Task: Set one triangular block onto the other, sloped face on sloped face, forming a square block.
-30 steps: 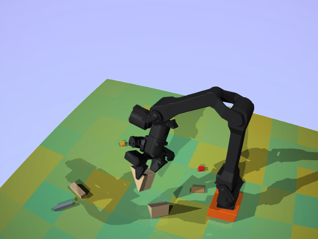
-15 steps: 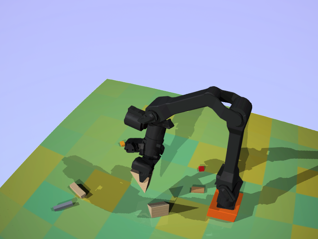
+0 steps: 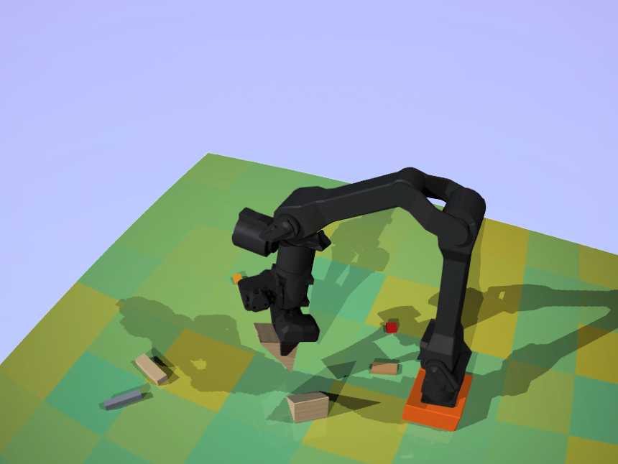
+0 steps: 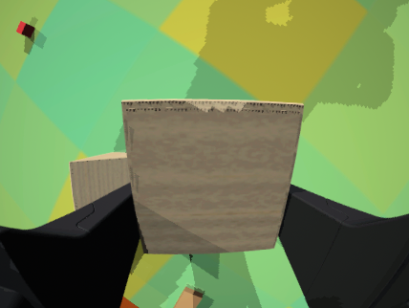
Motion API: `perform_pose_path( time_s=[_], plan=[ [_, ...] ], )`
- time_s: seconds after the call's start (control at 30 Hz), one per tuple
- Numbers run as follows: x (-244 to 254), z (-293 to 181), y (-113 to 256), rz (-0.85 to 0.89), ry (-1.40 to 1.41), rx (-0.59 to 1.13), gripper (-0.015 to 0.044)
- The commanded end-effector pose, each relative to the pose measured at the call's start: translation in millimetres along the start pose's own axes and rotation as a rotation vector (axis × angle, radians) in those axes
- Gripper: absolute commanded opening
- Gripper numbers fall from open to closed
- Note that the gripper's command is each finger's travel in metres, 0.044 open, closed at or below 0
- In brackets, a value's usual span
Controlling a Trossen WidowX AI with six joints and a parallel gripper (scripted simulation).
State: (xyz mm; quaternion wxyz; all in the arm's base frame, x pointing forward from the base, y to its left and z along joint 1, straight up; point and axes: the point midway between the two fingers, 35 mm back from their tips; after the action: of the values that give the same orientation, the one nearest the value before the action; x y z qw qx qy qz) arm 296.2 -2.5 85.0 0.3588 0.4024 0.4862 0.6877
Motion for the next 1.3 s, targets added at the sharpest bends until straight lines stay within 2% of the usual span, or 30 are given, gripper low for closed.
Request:
perform_pose_path(
  time_s=[0.0, 1.27],
  plan=[
    [0.2, 3.5, 2.6, -0.02, 0.151, 0.017, 0.0],
    [4.7, 10.6, 11.4, -0.031, 1.431, 0.28, 0.0]
  ],
)
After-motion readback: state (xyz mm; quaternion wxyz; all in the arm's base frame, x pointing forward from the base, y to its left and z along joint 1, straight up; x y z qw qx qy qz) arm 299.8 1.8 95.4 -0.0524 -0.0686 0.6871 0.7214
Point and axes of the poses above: the point midway between the two fingers, 35 mm back from their tips, its own y axis back along the fingers, its own x axis across the jaws, z = x × y, and after that the axes turned 7 degrees about -y, right-handed
